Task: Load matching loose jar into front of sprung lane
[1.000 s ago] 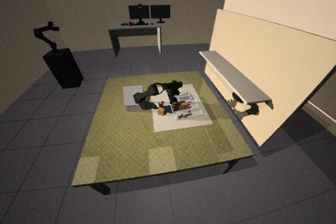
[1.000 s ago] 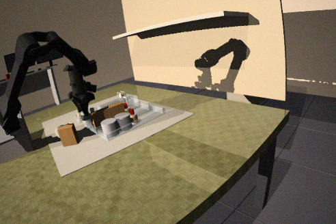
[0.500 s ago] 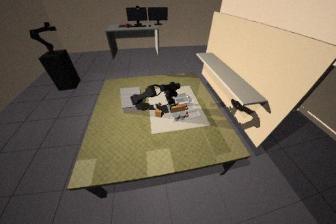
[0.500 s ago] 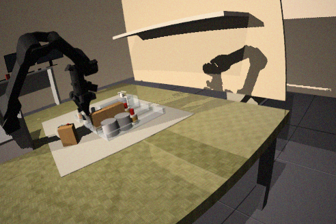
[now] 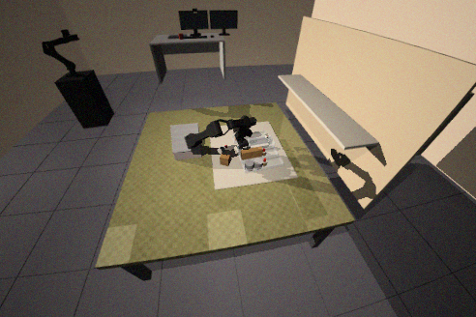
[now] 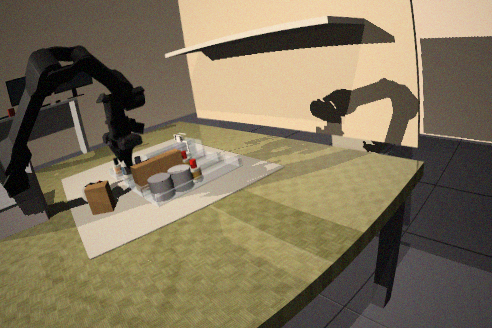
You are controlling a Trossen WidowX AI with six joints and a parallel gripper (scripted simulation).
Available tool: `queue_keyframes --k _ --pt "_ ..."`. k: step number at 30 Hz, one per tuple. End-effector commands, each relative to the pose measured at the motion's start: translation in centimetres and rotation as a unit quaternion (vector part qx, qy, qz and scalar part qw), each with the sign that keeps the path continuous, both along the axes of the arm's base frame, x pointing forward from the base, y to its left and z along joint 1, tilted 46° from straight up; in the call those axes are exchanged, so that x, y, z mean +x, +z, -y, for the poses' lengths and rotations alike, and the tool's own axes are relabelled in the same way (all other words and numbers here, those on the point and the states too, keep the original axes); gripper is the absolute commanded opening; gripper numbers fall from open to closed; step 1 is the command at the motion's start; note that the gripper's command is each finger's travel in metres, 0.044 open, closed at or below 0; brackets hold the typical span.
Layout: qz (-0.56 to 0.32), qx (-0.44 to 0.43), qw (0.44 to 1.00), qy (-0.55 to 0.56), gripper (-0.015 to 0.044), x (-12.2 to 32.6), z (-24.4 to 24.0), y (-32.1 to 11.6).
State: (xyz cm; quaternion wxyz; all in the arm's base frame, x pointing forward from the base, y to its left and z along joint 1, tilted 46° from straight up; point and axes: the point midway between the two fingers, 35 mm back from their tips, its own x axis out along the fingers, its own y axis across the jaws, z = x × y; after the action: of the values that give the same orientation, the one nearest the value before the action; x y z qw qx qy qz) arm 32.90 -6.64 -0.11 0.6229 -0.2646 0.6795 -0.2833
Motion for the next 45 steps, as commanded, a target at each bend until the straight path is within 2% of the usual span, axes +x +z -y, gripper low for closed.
queue_keyframes --k 1,45 --pt "0.011 -0.001 1.0 0.004 0.0 0.88 -0.09 0.33" --pt "0.011 -0.001 1.0 0.004 0.0 1.17 0.04 0.23"
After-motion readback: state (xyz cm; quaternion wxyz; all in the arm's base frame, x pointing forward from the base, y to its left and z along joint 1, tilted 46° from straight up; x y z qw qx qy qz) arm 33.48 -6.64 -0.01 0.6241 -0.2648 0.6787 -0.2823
